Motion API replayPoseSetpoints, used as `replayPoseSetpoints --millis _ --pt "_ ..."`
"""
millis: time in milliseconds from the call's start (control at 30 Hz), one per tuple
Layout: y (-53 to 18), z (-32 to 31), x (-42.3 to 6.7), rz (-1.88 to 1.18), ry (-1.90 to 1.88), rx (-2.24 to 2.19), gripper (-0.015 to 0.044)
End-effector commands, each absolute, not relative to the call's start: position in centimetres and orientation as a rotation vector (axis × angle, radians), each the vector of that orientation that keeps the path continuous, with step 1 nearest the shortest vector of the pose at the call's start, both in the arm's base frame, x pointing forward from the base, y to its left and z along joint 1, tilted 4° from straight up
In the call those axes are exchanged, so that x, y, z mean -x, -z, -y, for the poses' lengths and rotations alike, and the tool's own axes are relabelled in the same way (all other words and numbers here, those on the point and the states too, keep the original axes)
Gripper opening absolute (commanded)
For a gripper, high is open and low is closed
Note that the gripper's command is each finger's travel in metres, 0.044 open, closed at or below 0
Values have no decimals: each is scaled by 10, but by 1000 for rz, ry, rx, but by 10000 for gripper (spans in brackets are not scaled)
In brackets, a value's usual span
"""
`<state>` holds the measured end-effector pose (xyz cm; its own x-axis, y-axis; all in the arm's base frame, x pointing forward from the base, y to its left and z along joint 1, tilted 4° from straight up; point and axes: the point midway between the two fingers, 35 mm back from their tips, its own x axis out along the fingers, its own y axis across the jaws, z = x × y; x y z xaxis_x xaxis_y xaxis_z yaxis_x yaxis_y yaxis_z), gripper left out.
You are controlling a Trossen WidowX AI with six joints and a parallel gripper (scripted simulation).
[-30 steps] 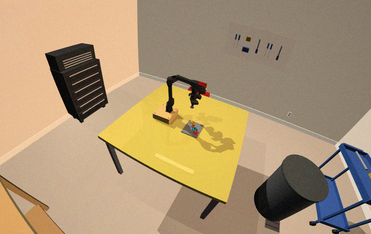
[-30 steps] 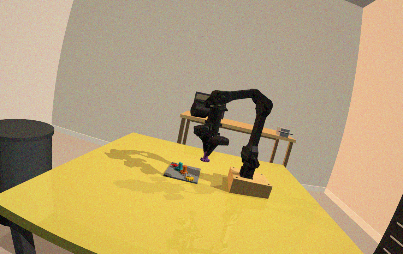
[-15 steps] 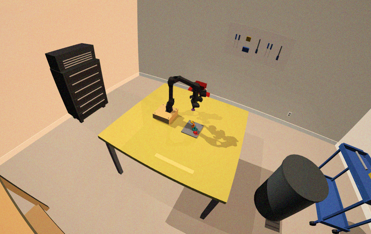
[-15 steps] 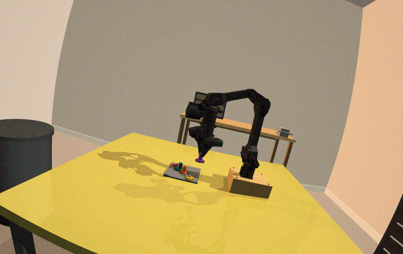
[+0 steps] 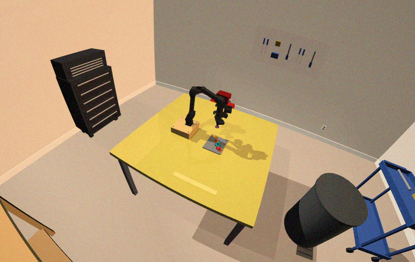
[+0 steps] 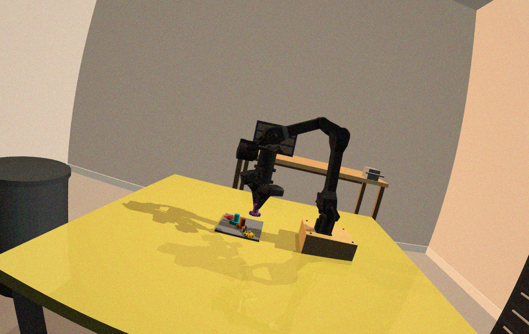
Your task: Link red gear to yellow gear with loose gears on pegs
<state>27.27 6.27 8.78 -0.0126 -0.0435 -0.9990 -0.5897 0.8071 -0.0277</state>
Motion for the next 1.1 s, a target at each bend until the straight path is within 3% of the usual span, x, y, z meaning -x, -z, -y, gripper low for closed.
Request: replayPoseSetpoints --millis 0,1067 --pt "-80 -53 -279 -1541 -464 534 0" --pt "-48 -2 -304 -1538 -468 545 0"
